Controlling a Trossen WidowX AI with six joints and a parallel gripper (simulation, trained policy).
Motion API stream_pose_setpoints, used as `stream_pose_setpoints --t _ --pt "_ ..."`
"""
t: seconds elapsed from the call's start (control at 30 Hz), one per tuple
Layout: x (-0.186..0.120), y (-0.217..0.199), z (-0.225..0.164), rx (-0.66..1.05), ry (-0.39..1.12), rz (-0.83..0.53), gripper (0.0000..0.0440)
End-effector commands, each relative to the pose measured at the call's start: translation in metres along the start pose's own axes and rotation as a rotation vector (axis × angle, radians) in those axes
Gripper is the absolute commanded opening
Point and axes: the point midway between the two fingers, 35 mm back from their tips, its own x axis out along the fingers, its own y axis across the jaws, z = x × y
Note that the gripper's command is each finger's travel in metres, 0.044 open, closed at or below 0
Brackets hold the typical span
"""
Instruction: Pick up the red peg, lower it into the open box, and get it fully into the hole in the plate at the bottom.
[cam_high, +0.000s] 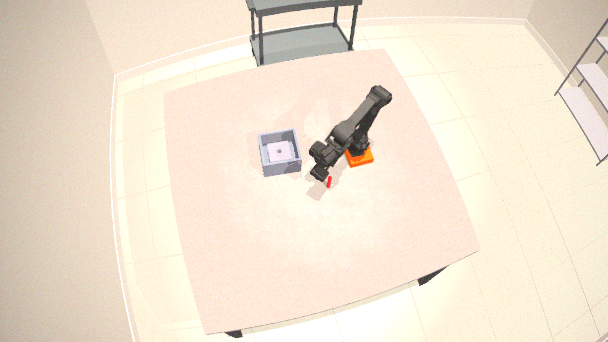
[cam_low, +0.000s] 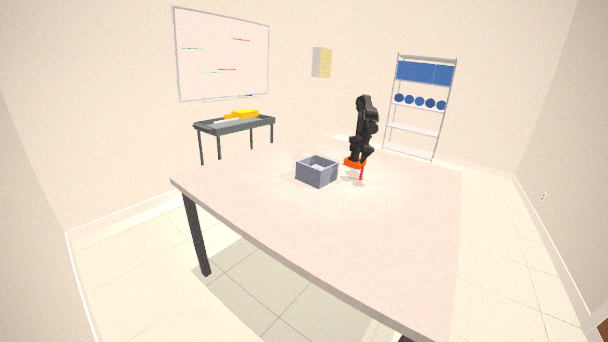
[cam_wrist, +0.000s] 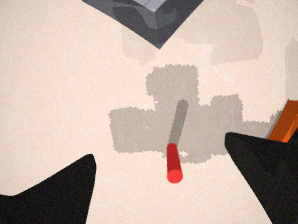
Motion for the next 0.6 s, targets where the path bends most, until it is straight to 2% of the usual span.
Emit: stream_pose_setpoints --t 0.0,0.43,0.5,0.57 --pt "0.016 -0.004 -0.010 0.041 0.024 -0.039 0.0440" --pt "0.071 -0.010 -0.030 0.148 0.058 -0.027 0.0438" --pt "0.076 -0.011 -0.032 0.164 0.063 -0.024 0.0422" --pt "0.080 -0.012 -0.034 0.182 0.071 -0.028 0.0377"
